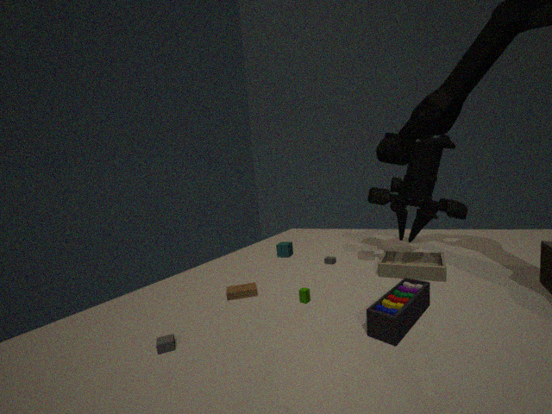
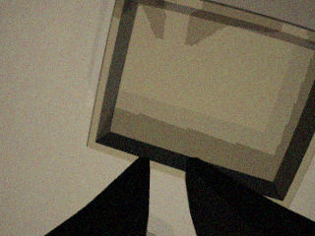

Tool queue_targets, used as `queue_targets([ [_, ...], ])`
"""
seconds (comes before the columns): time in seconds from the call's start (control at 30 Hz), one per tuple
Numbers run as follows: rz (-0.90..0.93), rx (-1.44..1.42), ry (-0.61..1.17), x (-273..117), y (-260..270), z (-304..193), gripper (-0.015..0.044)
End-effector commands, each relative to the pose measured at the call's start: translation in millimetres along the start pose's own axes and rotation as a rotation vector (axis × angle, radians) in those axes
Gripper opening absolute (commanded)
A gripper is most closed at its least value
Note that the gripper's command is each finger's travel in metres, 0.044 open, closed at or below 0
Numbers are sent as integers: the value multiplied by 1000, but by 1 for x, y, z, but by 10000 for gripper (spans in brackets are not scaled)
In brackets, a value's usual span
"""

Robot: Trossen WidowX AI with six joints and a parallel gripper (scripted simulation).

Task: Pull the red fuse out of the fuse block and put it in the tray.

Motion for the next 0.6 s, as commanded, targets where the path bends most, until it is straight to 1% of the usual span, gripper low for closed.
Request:
queue_targets([
  [0.0, -43, -231, 46, 2, 20, -44, 73],
  [0.2, -126, -658, 126, 2, 38, -129, 73],
  [0.37, -194, -1005, 178, -2, 36, -198, 73],
  [0.43, -203, -1052, 184, -3, 35, -207, 73],
  [0.57, -204, -1052, 184, -4, 32, -202, 73],
])
Point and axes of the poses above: the point midway between the two fingers, 35 mm back from their tips, its own x axis out along the fingers, its own y axis across the jaws, z = x × y, the point moved 8 cm from there along -x, back along the fingers, and after that the axes turned 11 degrees about x, right-handed, at the moved point
